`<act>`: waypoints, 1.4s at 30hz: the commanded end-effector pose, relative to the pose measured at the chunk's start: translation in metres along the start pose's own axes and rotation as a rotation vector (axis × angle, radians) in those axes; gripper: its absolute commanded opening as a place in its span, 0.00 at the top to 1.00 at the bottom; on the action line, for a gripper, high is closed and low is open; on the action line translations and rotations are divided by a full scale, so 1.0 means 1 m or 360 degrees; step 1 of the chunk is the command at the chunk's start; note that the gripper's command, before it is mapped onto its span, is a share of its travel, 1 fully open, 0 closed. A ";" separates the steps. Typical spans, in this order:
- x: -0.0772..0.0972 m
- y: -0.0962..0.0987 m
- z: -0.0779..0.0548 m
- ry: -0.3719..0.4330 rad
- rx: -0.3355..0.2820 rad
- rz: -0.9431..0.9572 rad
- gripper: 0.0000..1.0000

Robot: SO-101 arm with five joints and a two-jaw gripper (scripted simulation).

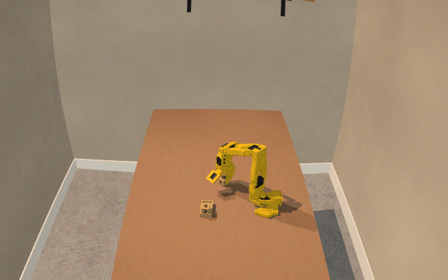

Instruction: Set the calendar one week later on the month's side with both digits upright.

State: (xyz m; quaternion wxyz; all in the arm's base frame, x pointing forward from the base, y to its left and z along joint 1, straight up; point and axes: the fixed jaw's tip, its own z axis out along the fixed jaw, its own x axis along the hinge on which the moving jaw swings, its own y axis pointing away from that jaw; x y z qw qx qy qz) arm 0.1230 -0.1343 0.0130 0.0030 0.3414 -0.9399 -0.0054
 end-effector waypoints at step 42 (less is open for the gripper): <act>-0.002 -0.010 -0.016 -0.0005 0.0057 0.0001 1.00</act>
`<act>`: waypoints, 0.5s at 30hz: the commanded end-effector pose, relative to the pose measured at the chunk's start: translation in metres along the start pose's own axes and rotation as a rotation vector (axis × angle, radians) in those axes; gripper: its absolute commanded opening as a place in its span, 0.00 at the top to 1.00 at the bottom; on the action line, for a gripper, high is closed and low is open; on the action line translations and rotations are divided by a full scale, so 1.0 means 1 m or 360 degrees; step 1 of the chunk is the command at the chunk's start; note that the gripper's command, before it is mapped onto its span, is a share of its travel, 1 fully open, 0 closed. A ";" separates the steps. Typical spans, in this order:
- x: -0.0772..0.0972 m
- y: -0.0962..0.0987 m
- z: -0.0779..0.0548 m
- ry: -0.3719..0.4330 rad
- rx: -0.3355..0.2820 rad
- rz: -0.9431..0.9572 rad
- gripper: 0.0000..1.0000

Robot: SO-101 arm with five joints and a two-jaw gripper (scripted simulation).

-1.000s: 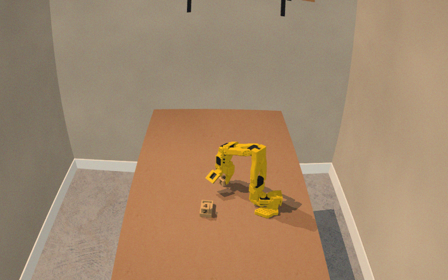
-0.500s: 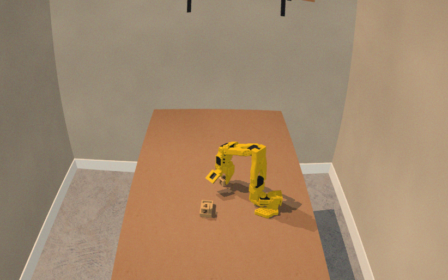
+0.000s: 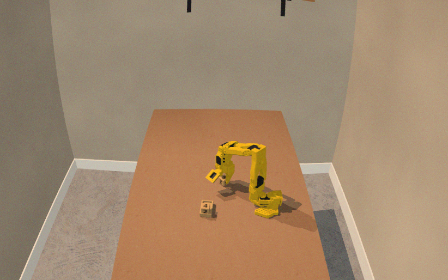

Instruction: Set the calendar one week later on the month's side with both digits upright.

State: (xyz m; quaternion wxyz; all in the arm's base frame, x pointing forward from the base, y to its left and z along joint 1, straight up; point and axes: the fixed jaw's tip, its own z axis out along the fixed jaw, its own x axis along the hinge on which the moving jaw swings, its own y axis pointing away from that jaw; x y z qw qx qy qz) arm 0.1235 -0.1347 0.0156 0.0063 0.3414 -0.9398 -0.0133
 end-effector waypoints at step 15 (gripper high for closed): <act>-0.002 -0.004 -0.049 -0.0007 0.0084 0.0001 1.00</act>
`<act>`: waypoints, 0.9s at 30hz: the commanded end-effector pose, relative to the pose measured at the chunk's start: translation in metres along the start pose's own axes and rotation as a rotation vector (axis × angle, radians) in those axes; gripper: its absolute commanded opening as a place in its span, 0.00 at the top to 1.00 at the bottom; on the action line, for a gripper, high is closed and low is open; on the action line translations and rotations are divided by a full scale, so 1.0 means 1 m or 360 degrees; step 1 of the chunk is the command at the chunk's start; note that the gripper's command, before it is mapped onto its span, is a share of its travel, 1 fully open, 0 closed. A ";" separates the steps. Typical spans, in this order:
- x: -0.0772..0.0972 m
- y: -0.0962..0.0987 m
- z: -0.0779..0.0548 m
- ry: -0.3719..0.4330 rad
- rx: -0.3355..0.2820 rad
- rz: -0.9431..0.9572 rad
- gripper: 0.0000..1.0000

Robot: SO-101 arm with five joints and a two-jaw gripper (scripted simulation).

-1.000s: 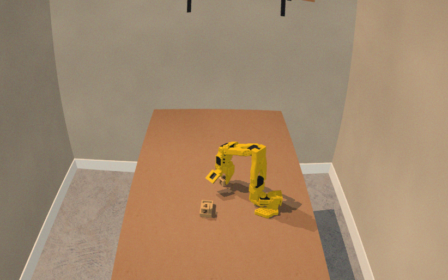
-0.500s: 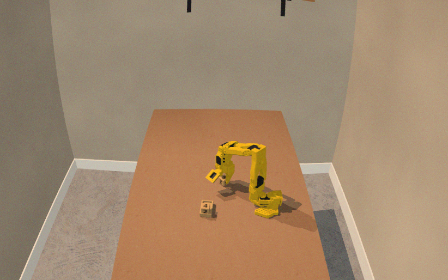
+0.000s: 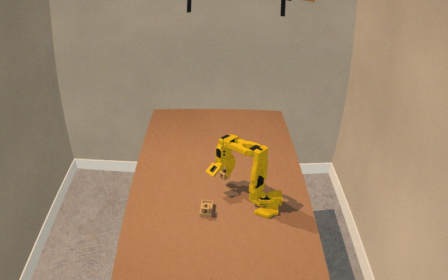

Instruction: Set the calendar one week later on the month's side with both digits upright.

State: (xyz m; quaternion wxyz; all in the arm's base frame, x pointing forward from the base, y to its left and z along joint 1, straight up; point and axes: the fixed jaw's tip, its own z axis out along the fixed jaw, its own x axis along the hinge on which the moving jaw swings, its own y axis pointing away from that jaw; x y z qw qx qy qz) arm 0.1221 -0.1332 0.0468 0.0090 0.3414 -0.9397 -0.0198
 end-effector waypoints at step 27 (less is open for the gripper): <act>-0.081 0.017 -0.022 0.0000 0.0106 -0.0702 1.00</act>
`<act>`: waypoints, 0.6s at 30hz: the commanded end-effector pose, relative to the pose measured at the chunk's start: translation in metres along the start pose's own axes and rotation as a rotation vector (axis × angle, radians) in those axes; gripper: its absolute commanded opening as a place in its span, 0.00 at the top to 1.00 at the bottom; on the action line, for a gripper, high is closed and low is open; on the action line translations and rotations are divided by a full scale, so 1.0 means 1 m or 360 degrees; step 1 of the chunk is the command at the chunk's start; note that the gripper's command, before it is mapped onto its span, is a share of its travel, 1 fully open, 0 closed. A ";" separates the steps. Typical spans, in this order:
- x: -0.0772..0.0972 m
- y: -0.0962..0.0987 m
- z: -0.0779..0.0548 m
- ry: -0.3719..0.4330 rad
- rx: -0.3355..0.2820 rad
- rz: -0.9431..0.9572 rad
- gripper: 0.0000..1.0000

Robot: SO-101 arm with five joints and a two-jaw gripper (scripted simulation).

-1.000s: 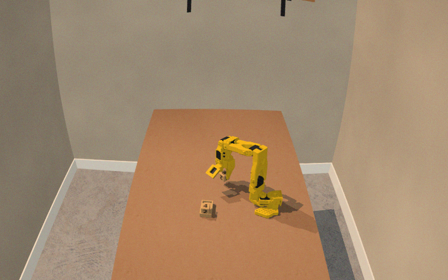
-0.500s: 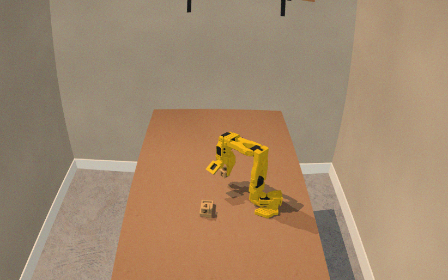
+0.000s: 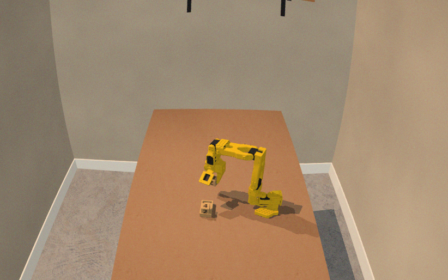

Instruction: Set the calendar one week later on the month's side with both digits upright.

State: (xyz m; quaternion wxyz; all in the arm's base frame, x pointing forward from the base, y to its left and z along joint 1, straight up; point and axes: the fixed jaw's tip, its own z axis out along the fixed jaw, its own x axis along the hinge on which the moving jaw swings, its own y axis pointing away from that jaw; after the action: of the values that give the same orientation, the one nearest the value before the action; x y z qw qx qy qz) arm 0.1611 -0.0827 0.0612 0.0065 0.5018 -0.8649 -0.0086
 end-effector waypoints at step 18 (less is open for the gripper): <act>-0.079 0.016 -0.008 -0.0007 0.0071 -0.0684 1.00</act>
State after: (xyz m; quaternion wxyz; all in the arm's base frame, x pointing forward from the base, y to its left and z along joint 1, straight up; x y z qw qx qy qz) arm 0.1810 -0.0081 0.0615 0.0076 0.6747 -0.7380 -0.0065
